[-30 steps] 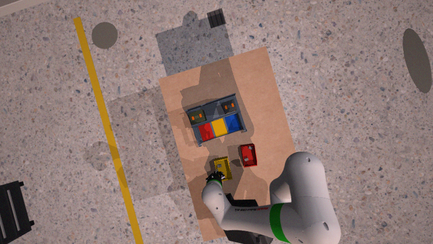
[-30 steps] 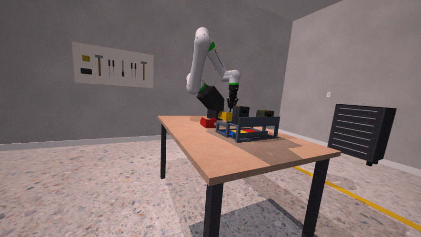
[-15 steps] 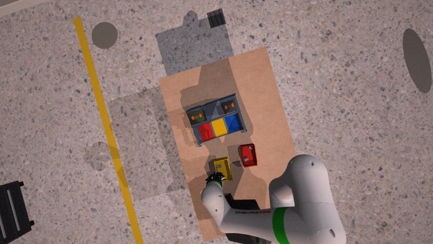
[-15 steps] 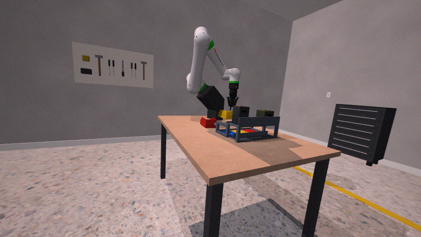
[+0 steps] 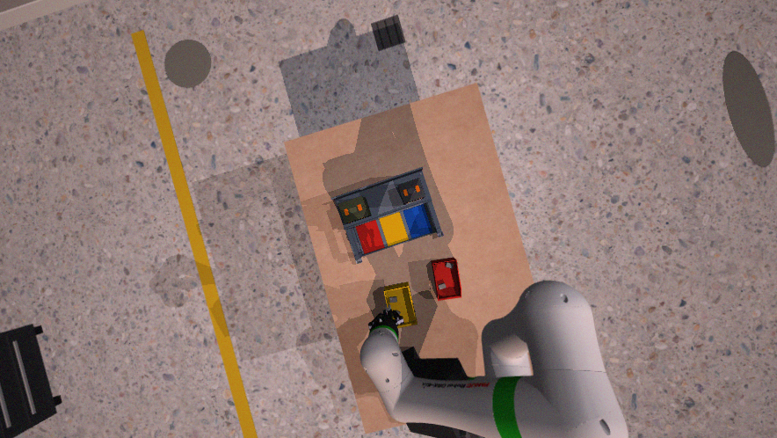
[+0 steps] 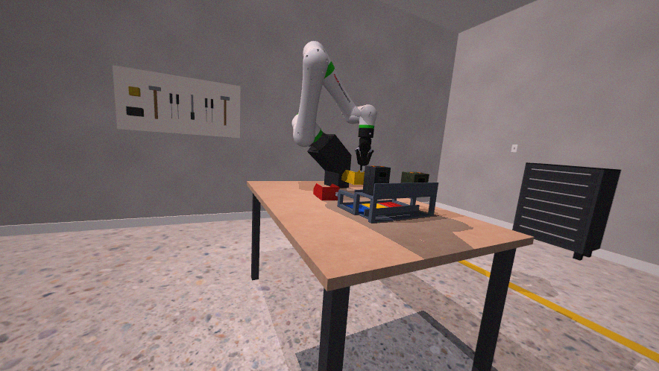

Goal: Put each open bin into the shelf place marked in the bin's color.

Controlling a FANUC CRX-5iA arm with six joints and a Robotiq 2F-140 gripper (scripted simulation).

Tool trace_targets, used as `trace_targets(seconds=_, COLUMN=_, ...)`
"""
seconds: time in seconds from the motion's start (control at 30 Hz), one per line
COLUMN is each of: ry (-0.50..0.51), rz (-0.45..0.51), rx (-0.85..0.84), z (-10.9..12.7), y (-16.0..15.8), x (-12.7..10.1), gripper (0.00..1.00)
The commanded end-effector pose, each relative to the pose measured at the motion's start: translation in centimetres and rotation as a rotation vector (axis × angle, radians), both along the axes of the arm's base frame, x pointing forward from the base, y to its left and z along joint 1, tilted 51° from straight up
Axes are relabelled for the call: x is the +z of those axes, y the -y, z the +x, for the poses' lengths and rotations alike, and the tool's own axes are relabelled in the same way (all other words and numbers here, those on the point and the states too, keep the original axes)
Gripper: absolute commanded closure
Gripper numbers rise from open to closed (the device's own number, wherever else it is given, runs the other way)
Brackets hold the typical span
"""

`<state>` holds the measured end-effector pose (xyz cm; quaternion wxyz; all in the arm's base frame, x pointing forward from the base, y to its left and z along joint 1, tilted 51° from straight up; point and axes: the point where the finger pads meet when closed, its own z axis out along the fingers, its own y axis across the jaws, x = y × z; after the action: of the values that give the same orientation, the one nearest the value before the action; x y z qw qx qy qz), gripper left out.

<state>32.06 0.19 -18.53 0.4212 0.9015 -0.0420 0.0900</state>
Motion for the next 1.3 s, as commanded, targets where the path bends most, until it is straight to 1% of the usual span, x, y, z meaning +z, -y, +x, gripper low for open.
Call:
trace_targets(seconds=0.0, ry=0.0, rz=0.0, rx=0.0, z=-0.02, y=-0.17, x=0.11, gripper=1.0)
trace_targets(seconds=1.27, ry=0.0, rz=0.0, rx=0.0, z=-0.07, y=-0.5, x=0.39, gripper=1.0)
